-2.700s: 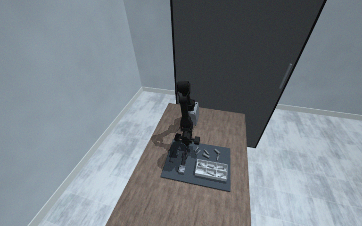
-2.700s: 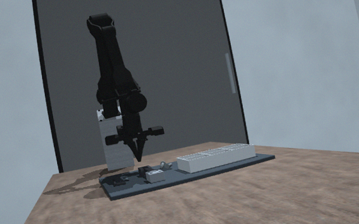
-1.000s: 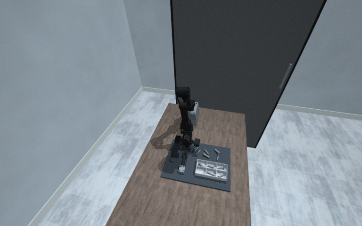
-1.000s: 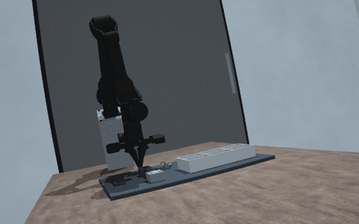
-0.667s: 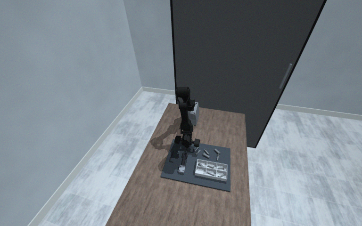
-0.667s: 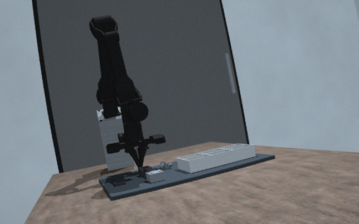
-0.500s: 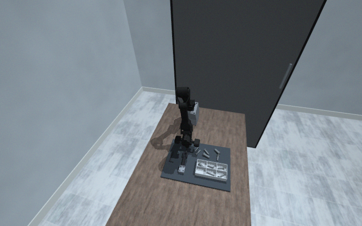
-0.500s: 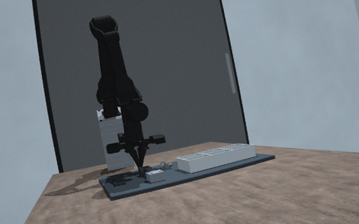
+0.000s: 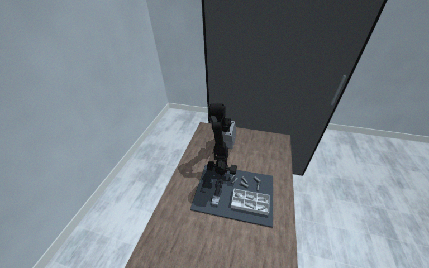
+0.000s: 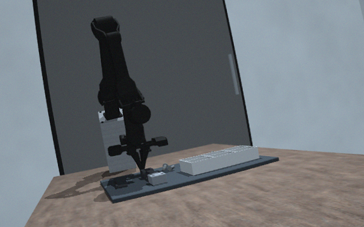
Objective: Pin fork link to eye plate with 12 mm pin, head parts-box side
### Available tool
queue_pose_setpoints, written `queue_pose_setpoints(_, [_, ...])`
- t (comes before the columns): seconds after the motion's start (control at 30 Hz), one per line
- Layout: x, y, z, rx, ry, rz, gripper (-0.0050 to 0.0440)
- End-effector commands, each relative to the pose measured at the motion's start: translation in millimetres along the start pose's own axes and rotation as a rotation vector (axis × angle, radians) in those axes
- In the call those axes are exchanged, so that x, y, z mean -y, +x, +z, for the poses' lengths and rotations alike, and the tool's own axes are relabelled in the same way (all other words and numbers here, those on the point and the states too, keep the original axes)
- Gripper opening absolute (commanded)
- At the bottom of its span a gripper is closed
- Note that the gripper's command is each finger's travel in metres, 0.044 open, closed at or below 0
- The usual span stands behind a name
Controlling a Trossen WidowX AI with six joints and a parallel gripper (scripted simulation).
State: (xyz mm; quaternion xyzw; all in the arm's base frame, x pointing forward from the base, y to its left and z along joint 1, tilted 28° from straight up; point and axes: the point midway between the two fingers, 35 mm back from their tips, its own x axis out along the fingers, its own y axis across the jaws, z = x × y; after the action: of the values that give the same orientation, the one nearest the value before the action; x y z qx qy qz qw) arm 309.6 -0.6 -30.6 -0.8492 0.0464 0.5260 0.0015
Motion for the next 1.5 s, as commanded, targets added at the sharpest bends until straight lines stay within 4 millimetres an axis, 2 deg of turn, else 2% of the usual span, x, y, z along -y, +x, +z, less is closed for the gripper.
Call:
queue_pose_setpoints(0.0, [0.3, -0.4, -9.3, -0.022, 0.001, -0.003, 0.0])
queue_pose_setpoints(1.47, [0.3, 0.4, -24.4, -0.022, 0.001, -0.003, 0.0])
